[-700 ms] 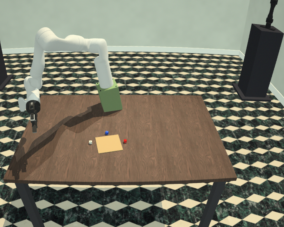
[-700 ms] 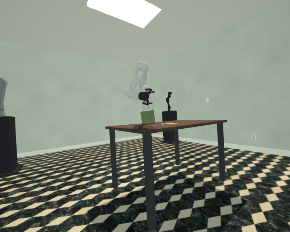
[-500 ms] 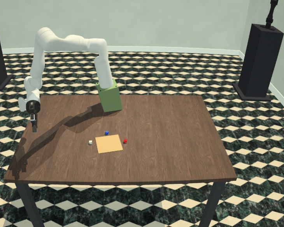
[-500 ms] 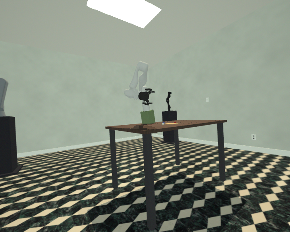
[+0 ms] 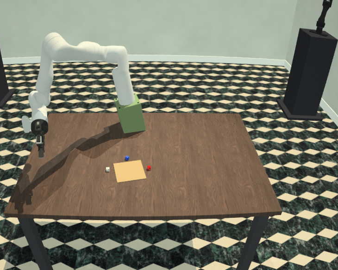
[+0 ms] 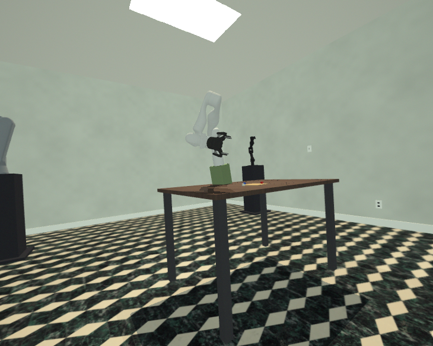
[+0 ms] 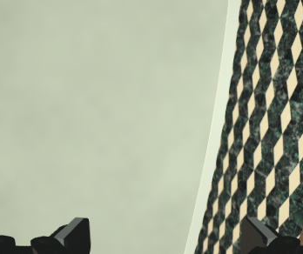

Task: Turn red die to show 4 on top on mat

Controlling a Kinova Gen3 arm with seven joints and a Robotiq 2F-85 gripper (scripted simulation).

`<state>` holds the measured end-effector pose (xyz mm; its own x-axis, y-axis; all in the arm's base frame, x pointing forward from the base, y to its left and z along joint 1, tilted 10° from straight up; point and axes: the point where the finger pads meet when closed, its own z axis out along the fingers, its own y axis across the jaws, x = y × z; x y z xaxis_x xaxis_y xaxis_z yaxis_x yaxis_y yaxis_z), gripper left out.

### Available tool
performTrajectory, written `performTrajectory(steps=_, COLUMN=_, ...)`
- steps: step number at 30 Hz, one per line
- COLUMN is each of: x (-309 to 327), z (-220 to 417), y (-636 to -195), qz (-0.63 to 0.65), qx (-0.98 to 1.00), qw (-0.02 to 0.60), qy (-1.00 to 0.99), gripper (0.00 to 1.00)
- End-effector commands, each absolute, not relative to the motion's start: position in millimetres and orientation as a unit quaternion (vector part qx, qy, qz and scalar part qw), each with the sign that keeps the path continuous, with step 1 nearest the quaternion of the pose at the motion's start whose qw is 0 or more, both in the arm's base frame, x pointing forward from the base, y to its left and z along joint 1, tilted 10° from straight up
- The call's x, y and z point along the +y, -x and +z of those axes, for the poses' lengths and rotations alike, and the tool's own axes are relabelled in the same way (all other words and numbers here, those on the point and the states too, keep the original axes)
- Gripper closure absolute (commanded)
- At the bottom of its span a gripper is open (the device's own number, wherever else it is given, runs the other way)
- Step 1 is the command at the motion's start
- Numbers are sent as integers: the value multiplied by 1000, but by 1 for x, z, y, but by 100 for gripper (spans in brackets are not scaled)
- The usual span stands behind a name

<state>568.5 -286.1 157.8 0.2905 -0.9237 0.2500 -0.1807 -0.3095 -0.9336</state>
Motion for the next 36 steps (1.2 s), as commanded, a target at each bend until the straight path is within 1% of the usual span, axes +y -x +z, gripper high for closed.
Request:
performTrajectory(steps=1, x=-283, z=157, y=-569, qz=-435, qx=402, qw=423, qy=686, gripper=0)
performTrajectory(steps=6, x=-262, z=139, y=-568, qz=-417, qx=382, qw=402, qy=720, gripper=0)
performTrajectory(steps=11, x=-221, z=103, y=-559, qz=-377, qx=331, qw=355, qy=789, gripper=0)
performTrajectory(steps=13, x=-221, z=103, y=-559, qz=-377, qx=331, qw=355, qy=789, gripper=0)
performTrajectory(steps=19, x=-162, z=50, y=-527, qz=-301, qx=209, qw=265, qy=892, gripper=0)
performTrajectory(steps=20, x=-161, z=50, y=-527, qz=-301, qx=209, qw=264, qy=892, gripper=0)
performTrajectory(steps=23, x=-138, z=28, y=-502, qz=-257, qx=129, qw=213, qy=934, gripper=0)
performTrajectory(steps=24, x=-136, z=27, y=-500, qz=-254, qx=123, qw=209, qy=936, gripper=0)
performTrajectory(steps=25, x=-130, z=20, y=-491, qz=-238, qx=92, qw=190, qy=948, gripper=0)
performTrajectory(steps=26, x=-130, z=20, y=-491, qz=-238, qx=92, qw=190, qy=948, gripper=0)
performTrajectory(steps=27, x=-124, z=15, y=-481, qz=-221, qx=60, qw=171, qy=958, gripper=0)
performTrajectory(steps=30, x=-124, z=15, y=-481, qz=-221, qx=60, qw=171, qy=958, gripper=0)
performTrajectory(steps=31, x=-119, z=10, y=-471, qz=-205, qx=28, qw=152, qy=967, gripper=0)
performTrajectory(steps=36, x=-119, z=10, y=-471, qz=-205, qx=28, qw=152, qy=967, gripper=0)
